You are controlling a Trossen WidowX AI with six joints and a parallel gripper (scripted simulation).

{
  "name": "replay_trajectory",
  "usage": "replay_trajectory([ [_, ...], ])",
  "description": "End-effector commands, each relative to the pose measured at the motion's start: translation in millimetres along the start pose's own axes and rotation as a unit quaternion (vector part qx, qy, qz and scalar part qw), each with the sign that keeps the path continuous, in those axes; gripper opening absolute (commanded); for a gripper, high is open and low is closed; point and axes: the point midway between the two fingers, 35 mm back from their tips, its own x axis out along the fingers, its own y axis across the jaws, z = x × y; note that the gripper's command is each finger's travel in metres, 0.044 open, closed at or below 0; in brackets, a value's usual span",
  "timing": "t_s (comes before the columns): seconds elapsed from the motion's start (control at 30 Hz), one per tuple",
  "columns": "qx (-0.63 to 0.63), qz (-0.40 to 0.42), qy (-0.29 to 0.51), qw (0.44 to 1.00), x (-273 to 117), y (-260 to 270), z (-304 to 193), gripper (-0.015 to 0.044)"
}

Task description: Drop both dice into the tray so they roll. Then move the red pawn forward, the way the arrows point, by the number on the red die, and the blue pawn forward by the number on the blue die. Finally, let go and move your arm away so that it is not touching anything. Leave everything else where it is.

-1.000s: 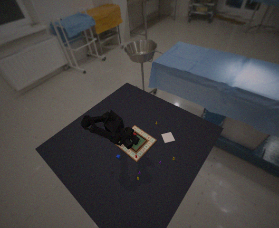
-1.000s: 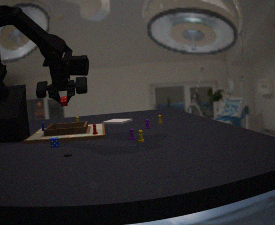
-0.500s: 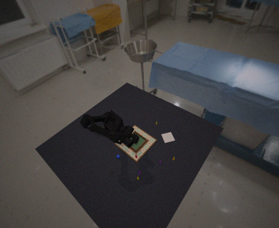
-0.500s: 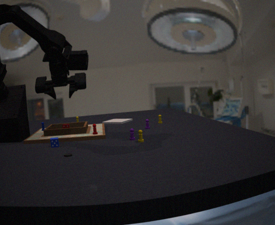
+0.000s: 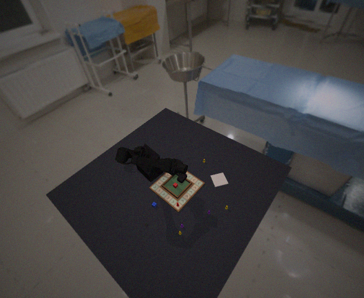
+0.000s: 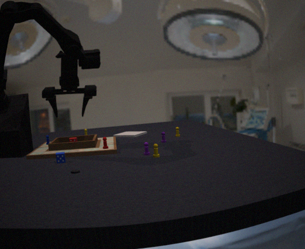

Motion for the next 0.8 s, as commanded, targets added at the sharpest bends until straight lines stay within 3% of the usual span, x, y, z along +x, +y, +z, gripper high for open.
replay_trajectory([
  [0.0,0.006,-0.036,0.102,0.994,2.2,-4.8,2.6,0.0440],
  [0.13,-0.004,-0.018,0.063,0.998,1.9,-1.7,4.5,0.0440],
  [0.23,0.033,-0.022,0.059,0.997,1.2,-5.0,-5.0,0.0361],
  [0.37,0.196,-0.038,0.043,0.979,-1.1,-15.3,-49.9,0.0275],
  [0.5,0.394,-0.058,0.036,0.917,-2.9,-16.9,-111.9,0.0275],
  [0.67,0.614,-0.089,0.051,0.782,-5.1,1.4,-193.2,0.0275],
  [0.77,0.667,-0.099,0.057,0.736,-6.2,10.5,-215.0,0.0275],
])
